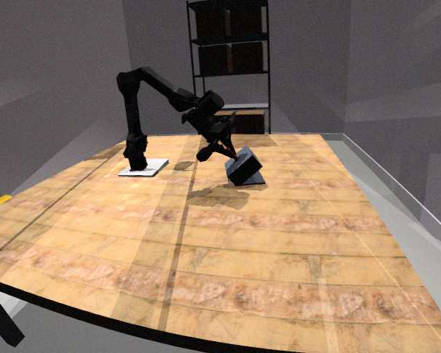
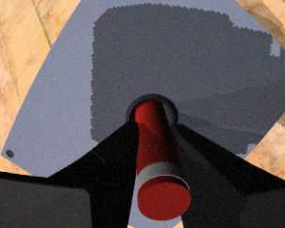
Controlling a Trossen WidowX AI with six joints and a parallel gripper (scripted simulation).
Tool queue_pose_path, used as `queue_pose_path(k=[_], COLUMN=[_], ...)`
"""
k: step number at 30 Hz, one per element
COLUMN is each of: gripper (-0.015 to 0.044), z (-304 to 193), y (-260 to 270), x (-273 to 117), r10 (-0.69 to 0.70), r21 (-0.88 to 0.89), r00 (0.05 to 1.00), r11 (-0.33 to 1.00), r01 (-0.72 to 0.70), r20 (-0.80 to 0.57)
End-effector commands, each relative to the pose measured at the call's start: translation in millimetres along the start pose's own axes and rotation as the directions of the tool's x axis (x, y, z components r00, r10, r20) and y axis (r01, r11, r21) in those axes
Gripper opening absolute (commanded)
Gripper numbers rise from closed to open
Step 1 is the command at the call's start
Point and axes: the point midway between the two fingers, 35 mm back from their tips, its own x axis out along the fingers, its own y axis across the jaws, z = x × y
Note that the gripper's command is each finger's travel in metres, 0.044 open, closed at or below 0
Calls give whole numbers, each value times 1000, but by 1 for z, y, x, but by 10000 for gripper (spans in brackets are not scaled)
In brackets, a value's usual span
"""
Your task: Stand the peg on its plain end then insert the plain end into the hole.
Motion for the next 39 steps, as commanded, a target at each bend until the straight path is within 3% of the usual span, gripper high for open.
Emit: queue_pose_path(k=[1, 9, 26, 39], gripper=[0, 0, 440, 440], z=[0, 0, 0, 3], y=[-1, 0, 0, 0], x=[1, 0, -4, -26], r10=[-3, 0, -1, -4], r21=[5, 0, 1, 3], r00=[1000, 1000, 1000, 1000], r11=[1000, 1000, 1000, 1000], r01=[3, 0, 1, 4], r20=[1, 0, -1, -2])
